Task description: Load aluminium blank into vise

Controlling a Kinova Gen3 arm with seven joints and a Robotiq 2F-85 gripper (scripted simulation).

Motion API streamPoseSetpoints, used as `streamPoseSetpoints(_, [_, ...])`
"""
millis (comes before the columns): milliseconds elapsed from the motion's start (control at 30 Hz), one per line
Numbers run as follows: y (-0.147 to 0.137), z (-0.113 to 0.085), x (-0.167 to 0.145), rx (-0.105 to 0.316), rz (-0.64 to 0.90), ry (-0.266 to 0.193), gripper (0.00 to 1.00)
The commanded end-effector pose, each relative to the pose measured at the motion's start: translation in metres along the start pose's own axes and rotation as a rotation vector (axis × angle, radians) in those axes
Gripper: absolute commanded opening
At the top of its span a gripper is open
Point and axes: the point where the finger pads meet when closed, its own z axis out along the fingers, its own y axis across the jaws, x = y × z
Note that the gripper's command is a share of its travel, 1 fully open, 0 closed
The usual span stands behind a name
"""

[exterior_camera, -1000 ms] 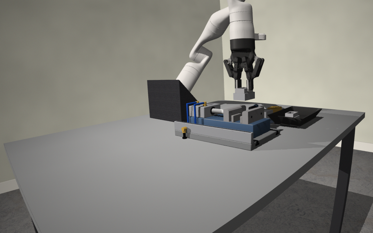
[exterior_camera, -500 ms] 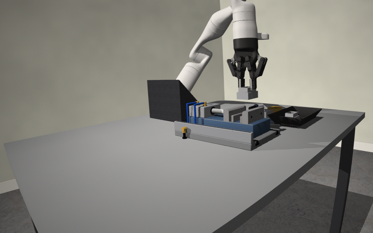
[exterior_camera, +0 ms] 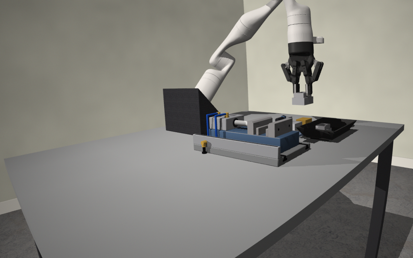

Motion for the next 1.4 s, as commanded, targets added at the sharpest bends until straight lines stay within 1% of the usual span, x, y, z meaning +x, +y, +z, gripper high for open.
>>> streamPoseSetpoints(0, [0.009, -0.007, 0.029, -0.004, -0.034, -0.016, 0.0])
streamPoseSetpoints(33, [0.009, -0.007, 0.029, -0.004, -0.034, -0.016, 0.0])
streamPoseSetpoints(133, [0.015, -0.007, 0.069, -0.005, -0.033, -0.016, 0.0])
streamPoseSetpoints(333, [0.017, -0.004, 0.13, -0.003, -0.031, -0.014, 0.0])
streamPoseSetpoints(533, [0.013, 0.001, 0.191, 0.003, -0.029, -0.012, 0.0])
streamPoseSetpoints(600, [0.013, 0.001, 0.191, 0.003, -0.029, -0.012, 0.0])
streamPoseSetpoints(733, [0.008, 0.004, 0.22, 0.006, -0.028, -0.011, 0.0])
streamPoseSetpoints(900, [0.004, 0.007, 0.237, 0.009, -0.027, -0.01, 0.0])
streamPoseSetpoints(1367, [0.004, 0.007, 0.24, 0.009, -0.027, -0.01, 0.0])
